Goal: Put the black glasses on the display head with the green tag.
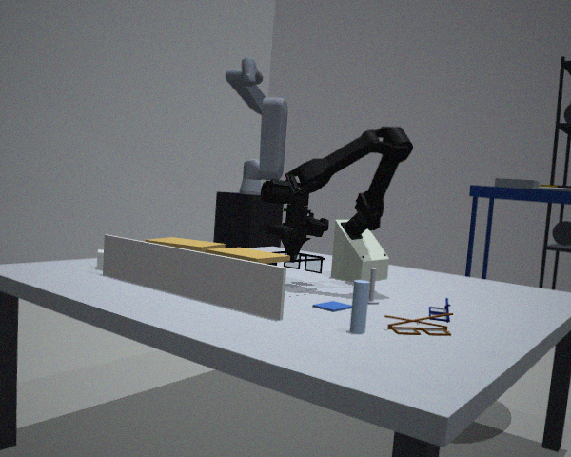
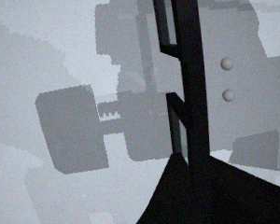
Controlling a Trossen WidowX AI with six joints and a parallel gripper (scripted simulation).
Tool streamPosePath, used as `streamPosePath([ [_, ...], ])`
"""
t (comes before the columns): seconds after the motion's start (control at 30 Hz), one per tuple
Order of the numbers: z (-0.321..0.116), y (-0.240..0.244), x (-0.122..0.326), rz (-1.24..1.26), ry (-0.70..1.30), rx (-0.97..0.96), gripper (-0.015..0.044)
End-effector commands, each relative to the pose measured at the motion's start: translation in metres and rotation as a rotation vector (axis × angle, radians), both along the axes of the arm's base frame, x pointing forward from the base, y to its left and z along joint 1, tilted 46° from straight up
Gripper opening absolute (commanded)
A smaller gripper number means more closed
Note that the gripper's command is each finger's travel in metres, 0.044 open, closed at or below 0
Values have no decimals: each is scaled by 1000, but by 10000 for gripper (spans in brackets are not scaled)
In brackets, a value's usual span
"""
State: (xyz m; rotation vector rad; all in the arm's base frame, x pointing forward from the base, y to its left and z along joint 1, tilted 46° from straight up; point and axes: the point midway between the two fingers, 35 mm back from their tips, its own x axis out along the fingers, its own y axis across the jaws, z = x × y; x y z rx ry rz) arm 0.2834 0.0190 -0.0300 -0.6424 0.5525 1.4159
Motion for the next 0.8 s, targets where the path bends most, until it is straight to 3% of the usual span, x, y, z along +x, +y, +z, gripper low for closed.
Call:
streamPosePath([
  [0.0,-1,0,7,-2,11,6,0],
  [0.77,1,0,41,0,11,6,0],
])
